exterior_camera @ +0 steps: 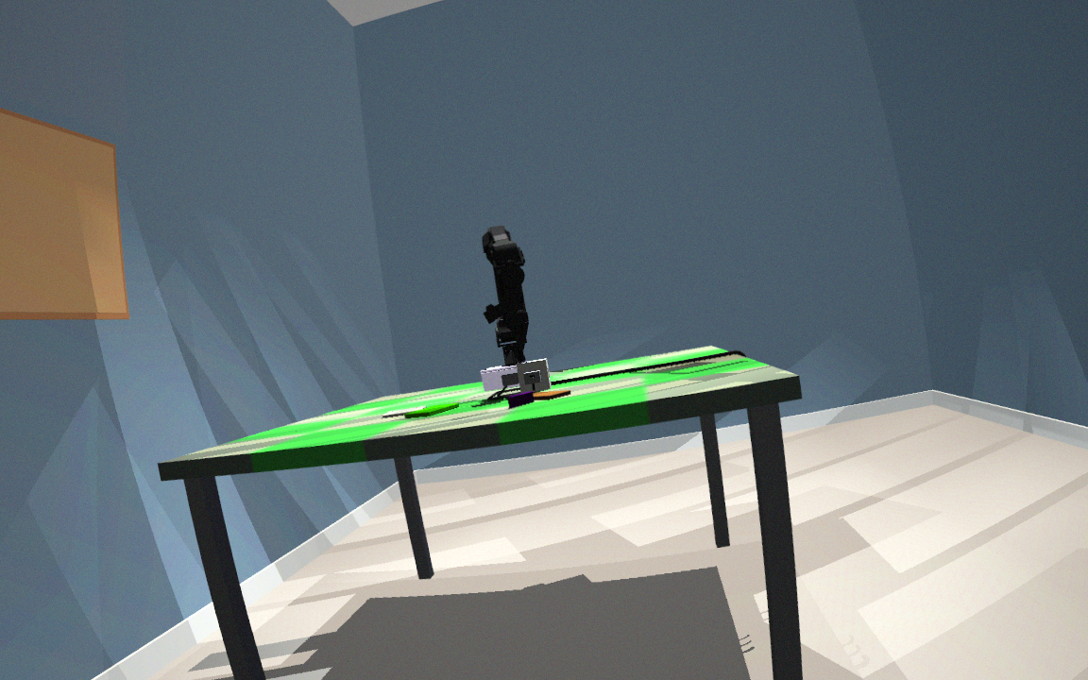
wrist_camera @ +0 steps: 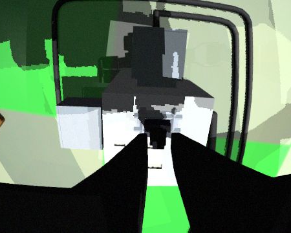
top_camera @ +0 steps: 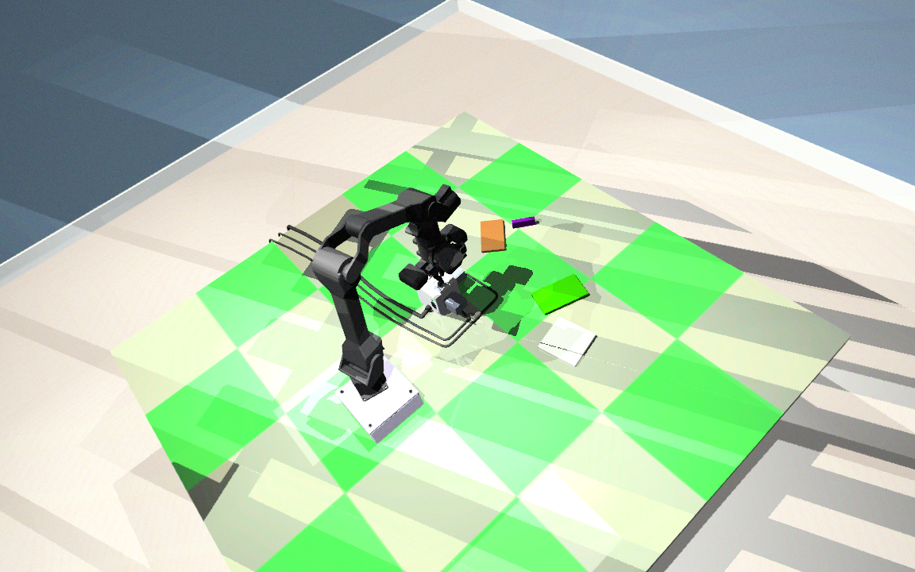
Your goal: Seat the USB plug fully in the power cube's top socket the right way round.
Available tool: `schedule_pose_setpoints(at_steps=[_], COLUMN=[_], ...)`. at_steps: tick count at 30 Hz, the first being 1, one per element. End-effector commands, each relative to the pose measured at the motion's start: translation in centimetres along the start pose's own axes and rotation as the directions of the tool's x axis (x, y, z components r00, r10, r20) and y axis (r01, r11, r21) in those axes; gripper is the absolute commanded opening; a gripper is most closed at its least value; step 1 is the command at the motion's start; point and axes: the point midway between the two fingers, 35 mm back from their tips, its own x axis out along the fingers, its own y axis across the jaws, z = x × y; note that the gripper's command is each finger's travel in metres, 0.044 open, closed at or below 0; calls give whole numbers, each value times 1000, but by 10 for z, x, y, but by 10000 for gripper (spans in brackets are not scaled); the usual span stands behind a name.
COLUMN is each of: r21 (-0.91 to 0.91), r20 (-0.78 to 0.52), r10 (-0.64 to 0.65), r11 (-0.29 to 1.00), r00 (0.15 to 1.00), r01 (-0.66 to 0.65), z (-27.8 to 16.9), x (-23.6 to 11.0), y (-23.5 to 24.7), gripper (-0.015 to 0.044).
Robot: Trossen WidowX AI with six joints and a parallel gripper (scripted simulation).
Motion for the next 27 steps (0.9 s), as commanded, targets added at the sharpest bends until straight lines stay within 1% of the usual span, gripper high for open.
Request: schedule_pose_setpoints(at_steps=[1,2,18,27], r21=[0,0,0,0], r20=[0,0,0,0], r10=[1,1,1,1], r11=[1000,1000,1000,1000], r00=[1000,1000,1000,1000], r01=[-1,-1,-1,-1], z=[0,0,0,0], x=[0,0,0,-6], y=[0,0,0,0], gripper=[7,0,0,0])
